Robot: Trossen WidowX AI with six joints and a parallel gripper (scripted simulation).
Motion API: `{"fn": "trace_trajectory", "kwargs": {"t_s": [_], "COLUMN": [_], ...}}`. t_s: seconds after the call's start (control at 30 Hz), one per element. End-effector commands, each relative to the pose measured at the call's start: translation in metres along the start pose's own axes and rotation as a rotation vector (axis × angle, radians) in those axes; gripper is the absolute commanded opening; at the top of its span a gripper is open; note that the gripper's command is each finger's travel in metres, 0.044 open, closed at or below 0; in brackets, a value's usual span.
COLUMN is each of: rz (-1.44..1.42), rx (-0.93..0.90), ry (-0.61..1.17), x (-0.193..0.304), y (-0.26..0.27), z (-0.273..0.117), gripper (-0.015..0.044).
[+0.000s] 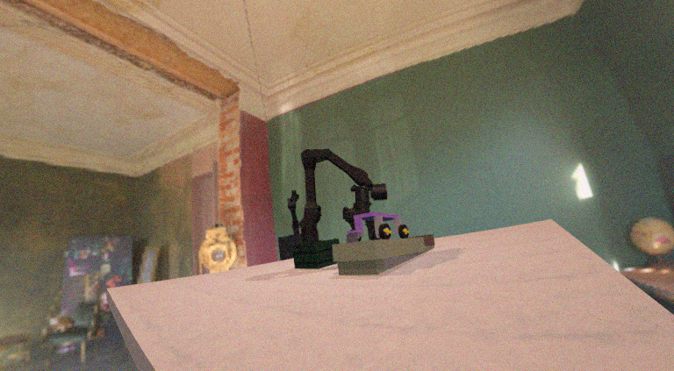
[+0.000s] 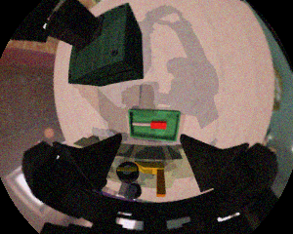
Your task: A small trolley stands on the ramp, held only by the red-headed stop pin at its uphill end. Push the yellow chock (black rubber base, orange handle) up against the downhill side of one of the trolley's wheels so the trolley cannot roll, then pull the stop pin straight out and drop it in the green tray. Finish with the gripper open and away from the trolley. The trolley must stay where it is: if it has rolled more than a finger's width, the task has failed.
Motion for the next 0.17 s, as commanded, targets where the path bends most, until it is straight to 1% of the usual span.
{"fn": "trace_trajectory", "kwargs": {"t_s": [0.0,0.13], "rz": [-0.001,-0.001], "rx": [0.014,0.014], "ry": [0.012,0.012], "x": [0.003,0.004], "y": [0.0,0.0], "z": [-0.016,-0.027], "gripper": [0.044,0.044]}}
Point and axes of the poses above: the point midway between the two fingers, 35 mm back from their tips, its own z axis out along the fingers, its own y axis across the jaws, x = y × z, the point moved 2 cm from there along -z, back along the fingers, and after that the axes turned 13 degrees about z, right-handed, at the moved point
